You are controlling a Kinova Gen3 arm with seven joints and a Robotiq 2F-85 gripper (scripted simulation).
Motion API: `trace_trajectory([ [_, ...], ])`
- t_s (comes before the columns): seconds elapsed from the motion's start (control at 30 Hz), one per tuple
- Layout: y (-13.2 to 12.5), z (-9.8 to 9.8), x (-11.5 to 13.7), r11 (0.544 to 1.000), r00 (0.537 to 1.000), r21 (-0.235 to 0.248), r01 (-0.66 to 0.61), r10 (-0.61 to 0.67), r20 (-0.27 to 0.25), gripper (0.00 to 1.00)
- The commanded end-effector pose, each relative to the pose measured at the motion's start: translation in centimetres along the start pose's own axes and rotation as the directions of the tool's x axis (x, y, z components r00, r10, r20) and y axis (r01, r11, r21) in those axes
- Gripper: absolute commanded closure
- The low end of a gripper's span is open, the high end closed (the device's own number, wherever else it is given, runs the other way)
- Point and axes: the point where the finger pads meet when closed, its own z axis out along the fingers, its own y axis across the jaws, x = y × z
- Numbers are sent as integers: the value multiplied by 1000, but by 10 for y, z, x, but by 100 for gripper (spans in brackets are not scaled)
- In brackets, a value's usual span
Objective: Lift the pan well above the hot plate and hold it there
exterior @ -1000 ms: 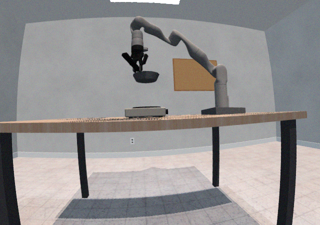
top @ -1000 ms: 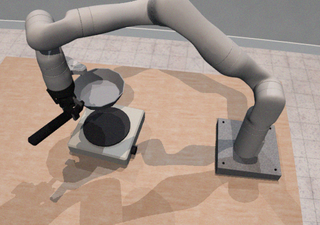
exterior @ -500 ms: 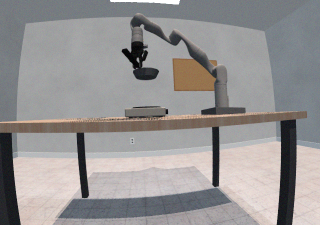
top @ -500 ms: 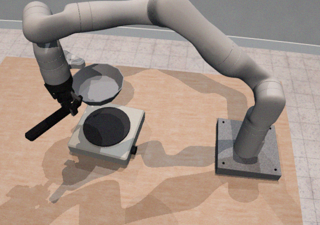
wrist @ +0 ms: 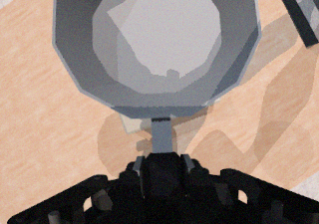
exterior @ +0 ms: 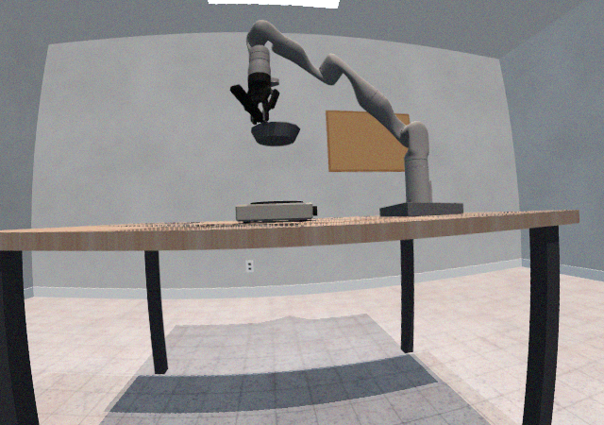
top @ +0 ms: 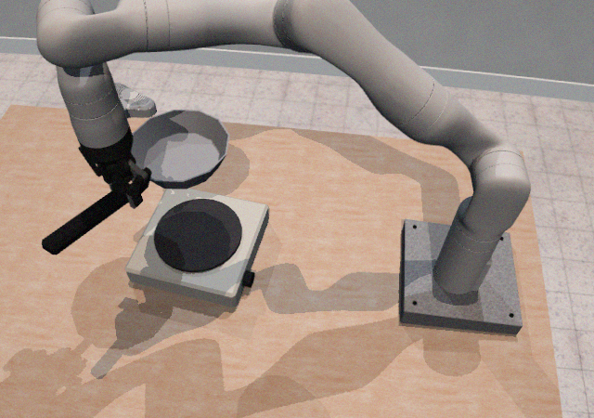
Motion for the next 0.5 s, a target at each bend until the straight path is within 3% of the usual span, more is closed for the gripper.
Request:
trace_trajectory([
  [0.0, 0, -5, -2, 1000, 1000, 5, 0, 0, 4, 100],
  [0.47, -1, -18, -2, 1000, 1000, 5, 0, 0, 4, 100],
])
